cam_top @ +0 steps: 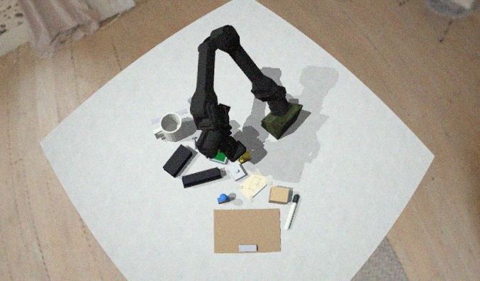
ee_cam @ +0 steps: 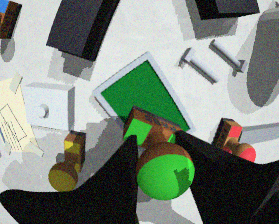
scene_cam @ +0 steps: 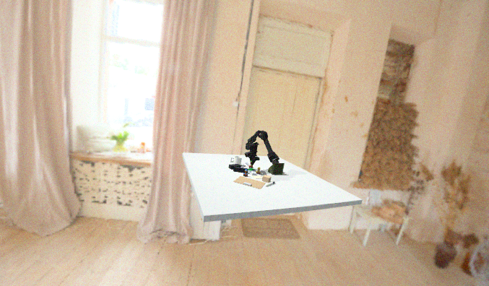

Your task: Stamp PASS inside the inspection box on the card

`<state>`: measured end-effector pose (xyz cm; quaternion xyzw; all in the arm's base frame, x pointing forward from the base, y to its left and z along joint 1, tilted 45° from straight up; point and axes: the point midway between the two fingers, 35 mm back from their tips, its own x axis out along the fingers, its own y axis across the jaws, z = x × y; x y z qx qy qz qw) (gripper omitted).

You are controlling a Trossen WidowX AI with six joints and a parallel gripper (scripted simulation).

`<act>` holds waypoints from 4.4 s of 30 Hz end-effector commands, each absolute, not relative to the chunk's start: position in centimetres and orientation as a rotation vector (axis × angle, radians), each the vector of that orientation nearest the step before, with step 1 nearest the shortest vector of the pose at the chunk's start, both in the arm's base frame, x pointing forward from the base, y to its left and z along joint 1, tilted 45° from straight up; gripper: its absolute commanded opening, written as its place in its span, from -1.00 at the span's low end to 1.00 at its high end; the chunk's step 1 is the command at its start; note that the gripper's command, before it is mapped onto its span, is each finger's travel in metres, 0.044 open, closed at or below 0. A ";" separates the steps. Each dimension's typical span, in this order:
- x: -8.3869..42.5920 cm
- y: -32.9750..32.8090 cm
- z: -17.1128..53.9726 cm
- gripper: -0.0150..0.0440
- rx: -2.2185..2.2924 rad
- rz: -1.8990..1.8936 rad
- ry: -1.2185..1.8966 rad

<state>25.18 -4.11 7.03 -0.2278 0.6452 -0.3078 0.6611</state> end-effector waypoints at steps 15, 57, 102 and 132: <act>25.3 -2.0 9.2 -0.49 -0.507 -0.696 1.454; 26.6 10.4 -2.6 -0.49 0.055 -1.137 1.106; 26.7 8.4 -4.8 -0.49 0.054 -1.136 1.103; 26.7 6.9 -6.2 -0.49 0.053 -1.136 1.100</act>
